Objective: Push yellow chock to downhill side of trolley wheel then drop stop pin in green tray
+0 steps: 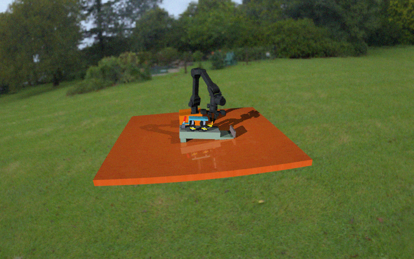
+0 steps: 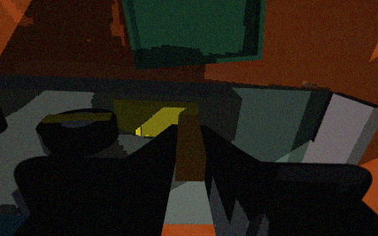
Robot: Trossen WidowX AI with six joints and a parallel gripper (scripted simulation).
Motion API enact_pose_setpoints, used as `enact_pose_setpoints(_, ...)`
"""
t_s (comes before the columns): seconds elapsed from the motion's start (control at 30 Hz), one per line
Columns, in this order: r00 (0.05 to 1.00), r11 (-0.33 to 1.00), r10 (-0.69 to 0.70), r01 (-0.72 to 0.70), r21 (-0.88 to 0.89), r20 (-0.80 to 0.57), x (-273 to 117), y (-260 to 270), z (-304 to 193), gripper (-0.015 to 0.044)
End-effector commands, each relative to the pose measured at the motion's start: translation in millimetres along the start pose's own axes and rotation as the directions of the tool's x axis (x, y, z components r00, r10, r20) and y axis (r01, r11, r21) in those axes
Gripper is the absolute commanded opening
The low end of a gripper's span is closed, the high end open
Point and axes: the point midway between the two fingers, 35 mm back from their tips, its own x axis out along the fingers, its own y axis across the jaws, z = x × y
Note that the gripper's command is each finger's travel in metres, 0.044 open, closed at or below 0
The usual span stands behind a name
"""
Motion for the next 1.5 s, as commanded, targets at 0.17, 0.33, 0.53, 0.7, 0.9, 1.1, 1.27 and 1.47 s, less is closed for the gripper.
enact_pose_setpoints(0.17,1.000,1.000,0.001,-0.001,-0.001,-0.006,-0.8,8.9,-0.4,0.0000)
enact_pose_setpoints(0.33,1.000,1.000,-0.003,0.003,-0.001,0.000,-0.1,5.7,0.4,0.0000)
enact_pose_setpoints(0.53,1.000,1.000,-0.003,0.003,-0.001,0.000,-0.1,5.7,0.4,0.0000)
enact_pose_setpoints(0.7,1.000,1.000,-0.003,0.003,-0.001,0.000,-0.1,5.7,0.4,0.0105)
enact_pose_setpoints(0.9,1.000,1.000,-0.003,0.003,-0.001,0.000,-0.1,5.7,0.4,0.0190)
enact_pose_setpoints(1.1,1.000,1.000,0.000,0.000,-0.001,-0.005,-18.2,5.4,0.6,0.0190)
enact_pose_setpoints(1.27,1.000,1.000,0.000,0.000,-0.001,-0.006,-31.7,5.7,1.4,0.0190)
enact_pose_setpoints(1.47,1.000,1.000,0.000,0.000,-0.001,-0.006,-49.7,5.4,0.9,0.0190)
